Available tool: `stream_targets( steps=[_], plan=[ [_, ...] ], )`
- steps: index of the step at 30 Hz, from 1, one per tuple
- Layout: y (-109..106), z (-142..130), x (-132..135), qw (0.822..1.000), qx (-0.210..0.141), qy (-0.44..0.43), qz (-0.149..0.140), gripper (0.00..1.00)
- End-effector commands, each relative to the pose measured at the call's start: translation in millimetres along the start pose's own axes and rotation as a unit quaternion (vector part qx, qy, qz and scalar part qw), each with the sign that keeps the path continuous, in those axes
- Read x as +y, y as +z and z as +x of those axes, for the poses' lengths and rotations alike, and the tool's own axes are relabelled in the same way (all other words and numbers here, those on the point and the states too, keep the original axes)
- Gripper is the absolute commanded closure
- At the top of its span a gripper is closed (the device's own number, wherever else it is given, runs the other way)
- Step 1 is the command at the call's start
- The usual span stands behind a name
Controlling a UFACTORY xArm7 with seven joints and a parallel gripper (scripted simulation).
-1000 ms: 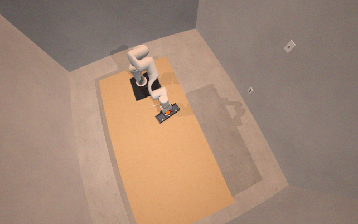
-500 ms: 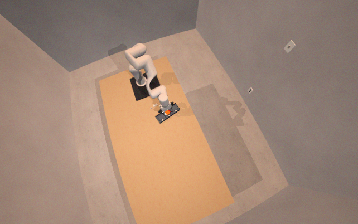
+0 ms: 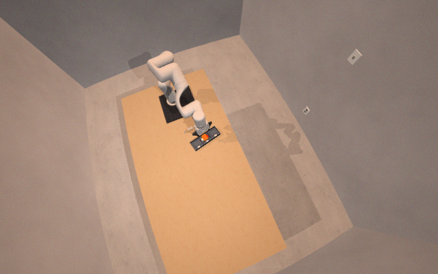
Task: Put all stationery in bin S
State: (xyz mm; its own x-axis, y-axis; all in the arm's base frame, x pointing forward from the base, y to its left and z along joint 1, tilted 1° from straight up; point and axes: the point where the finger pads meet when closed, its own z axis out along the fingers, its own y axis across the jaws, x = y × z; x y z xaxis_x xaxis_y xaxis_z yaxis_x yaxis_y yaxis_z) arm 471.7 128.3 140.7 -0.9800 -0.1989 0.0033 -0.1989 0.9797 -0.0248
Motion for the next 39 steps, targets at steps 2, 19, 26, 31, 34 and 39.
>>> stream_targets(
  steps=[2,19,26,31,34,39],
  plan=[
    [-28.3,-0.9,0.4,1.0,-0.002,0.0,0.0,0.0],
    [-66.2,-0.7,0.5,1.0,-0.002,0.0,0.0,0.0],
    [-66.2,-0.7,0.5,1.0,-0.002,0.0,0.0,0.0],
    [-66.2,-0.7,0.5,1.0,-0.002,0.0,0.0,0.0],
    [-66.2,-0.7,0.5,1.0,-0.002,0.0,0.0,0.0],
    [-66.2,-0.7,0.5,1.0,-0.002,0.0,0.0,0.0]
  ],
)
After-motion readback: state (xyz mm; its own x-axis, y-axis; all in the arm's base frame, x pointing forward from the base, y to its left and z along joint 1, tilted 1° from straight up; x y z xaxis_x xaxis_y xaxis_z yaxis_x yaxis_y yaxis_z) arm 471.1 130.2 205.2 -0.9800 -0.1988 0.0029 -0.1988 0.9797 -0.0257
